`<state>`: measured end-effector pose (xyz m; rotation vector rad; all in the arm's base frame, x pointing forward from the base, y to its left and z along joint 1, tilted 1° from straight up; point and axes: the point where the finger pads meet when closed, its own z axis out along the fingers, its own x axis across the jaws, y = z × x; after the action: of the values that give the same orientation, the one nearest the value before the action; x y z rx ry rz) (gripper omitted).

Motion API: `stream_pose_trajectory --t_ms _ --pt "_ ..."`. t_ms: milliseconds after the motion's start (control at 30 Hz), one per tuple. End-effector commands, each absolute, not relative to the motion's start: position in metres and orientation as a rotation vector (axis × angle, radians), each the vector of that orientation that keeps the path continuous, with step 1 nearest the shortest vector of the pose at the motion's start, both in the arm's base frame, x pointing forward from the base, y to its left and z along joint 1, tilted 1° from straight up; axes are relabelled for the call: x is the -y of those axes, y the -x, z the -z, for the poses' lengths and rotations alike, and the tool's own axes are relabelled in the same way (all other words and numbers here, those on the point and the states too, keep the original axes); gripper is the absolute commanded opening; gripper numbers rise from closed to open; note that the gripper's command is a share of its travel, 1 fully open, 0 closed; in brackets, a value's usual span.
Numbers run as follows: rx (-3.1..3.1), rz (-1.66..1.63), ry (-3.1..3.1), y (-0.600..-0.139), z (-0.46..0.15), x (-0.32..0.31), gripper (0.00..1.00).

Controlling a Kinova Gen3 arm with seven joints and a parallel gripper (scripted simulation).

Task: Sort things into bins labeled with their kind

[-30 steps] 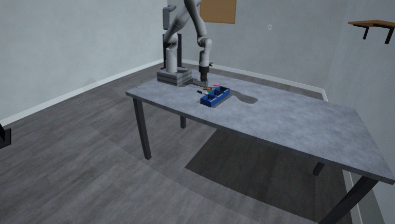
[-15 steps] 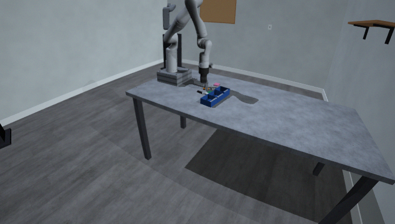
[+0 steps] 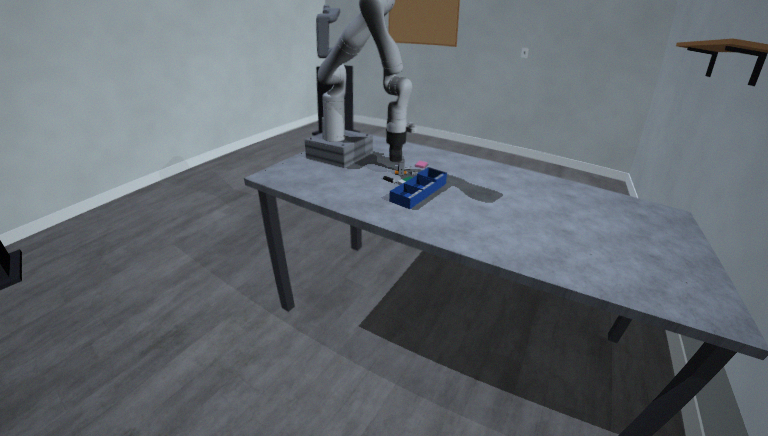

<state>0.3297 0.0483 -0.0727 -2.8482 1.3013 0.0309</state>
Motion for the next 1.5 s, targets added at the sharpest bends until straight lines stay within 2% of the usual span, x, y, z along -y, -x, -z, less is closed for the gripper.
stream_pose_trajectory --t_ms 0,933,1467 --pt "-1.3 -0.028 2.848 -0.331 0.073 -0.049 0.31" --pt "-1.3 -0.028 2.848 -0.331 0.073 -0.049 0.31" --pt "-1.3 -0.023 2.85 -0.333 0.022 -0.047 0.31"
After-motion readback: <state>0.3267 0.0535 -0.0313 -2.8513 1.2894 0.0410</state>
